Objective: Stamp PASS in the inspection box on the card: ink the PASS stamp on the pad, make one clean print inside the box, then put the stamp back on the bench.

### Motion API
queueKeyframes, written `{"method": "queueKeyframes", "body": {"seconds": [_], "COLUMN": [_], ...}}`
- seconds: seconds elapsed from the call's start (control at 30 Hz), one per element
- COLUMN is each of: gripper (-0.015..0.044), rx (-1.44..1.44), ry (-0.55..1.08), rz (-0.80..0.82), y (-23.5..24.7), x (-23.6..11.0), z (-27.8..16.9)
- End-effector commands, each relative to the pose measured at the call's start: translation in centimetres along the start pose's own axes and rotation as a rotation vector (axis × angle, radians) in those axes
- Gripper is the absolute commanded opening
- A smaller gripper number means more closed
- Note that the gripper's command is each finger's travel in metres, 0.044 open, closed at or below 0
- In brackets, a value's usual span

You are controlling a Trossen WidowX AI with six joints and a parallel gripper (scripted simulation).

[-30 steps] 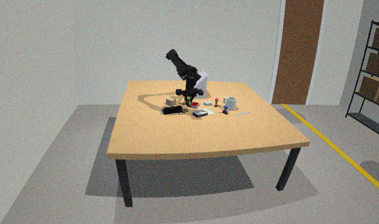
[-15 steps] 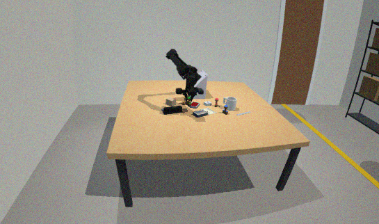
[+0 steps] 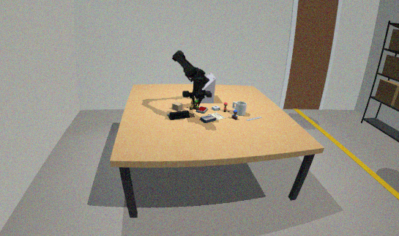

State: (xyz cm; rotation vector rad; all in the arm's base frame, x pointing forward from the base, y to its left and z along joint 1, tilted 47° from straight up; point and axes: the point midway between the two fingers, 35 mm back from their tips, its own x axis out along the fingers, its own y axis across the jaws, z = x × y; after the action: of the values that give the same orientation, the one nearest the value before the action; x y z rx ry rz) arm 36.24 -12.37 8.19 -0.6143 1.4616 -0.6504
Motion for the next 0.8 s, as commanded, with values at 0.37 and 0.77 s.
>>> {"method": "queueKeyframes", "body": {"seconds": [0.37, 0.77], "gripper": [0.0, 0.0], "rx": [0.0, -0.001], "ry": [0.002, 0.004], "rz": [0.001, 0.001], "y": [3.1, 5.6], "x": [-0.6, -0.6], "z": [-4.2, -8.8]}}
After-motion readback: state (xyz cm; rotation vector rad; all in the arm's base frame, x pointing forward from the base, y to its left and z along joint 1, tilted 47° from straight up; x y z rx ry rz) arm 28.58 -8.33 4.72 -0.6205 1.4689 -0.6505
